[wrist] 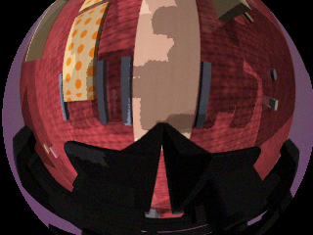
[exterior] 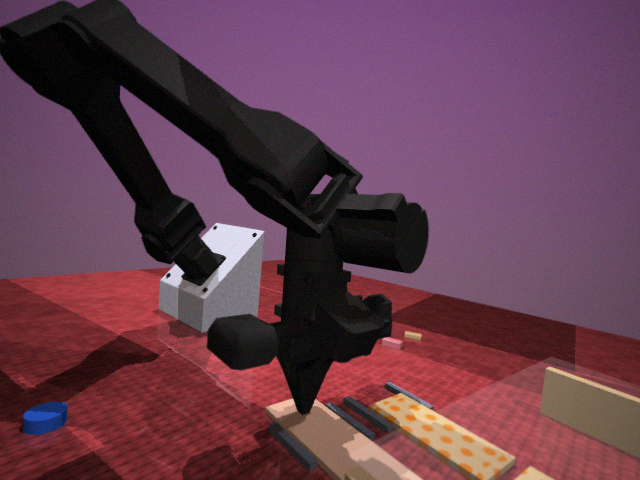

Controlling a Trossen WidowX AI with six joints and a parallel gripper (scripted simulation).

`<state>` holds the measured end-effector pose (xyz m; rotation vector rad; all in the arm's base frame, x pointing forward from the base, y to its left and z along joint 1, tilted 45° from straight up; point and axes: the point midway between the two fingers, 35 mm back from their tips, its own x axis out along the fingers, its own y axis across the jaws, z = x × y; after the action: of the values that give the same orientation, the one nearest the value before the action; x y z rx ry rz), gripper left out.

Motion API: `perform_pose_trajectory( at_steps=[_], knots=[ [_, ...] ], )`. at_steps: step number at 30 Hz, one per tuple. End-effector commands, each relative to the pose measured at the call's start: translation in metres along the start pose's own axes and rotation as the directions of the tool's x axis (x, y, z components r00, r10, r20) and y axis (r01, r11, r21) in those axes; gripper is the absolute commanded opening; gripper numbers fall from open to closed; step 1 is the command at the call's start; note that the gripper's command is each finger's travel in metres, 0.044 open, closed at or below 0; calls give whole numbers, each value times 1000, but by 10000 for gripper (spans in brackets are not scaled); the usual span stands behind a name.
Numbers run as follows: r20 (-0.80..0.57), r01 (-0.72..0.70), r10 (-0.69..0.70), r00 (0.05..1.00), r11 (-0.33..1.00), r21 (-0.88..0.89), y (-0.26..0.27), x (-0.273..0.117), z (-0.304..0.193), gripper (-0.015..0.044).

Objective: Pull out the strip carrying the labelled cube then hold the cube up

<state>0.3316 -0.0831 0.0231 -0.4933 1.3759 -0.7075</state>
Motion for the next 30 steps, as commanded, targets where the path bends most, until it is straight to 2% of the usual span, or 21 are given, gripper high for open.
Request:
perform_pose_trajectory(
  at_steps=[1, 30],
  knots=[
    [-20, 4, -4, 1000, 1000, -3, 0, 5, -13, 0],
    [-22, 4, -4, 1000, 1000, -5, -1, 5, -56, 0]
  ],
)
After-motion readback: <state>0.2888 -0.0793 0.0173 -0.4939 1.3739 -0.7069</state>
